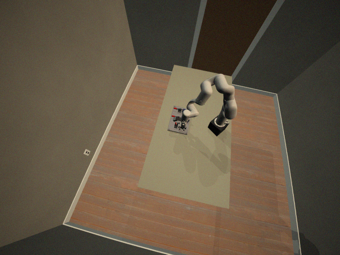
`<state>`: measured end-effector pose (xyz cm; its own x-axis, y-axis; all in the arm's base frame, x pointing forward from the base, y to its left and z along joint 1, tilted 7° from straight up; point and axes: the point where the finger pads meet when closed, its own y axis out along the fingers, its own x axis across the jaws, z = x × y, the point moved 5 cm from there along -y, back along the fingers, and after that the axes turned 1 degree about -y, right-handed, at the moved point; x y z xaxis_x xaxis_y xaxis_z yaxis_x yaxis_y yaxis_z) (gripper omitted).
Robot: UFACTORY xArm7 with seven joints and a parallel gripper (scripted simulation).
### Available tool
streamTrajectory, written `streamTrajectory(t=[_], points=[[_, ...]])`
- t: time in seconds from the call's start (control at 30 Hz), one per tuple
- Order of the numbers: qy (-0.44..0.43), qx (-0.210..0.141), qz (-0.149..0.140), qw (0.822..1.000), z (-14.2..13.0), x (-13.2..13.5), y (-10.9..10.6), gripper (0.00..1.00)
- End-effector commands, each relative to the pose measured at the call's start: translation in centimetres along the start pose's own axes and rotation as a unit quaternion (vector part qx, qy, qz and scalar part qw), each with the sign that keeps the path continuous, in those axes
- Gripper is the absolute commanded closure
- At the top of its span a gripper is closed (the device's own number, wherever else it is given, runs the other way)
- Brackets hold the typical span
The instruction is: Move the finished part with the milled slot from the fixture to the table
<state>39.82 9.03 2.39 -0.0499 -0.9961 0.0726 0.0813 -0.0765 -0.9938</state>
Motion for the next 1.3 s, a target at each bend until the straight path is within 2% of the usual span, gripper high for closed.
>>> streamTrajectory(t=[0.0, 0.53, 1.27], points=[[0.000, 0.002, 0.001, 1.000, 0.1, 0.0, -0.2, 1.00], [0.000, 0.002, 0.001, 1.000, -0.5, -0.1, -2.8, 1.00], [0.000, 0.002, 0.001, 1.000, -0.7, -0.1, -3.5, 1.00]])
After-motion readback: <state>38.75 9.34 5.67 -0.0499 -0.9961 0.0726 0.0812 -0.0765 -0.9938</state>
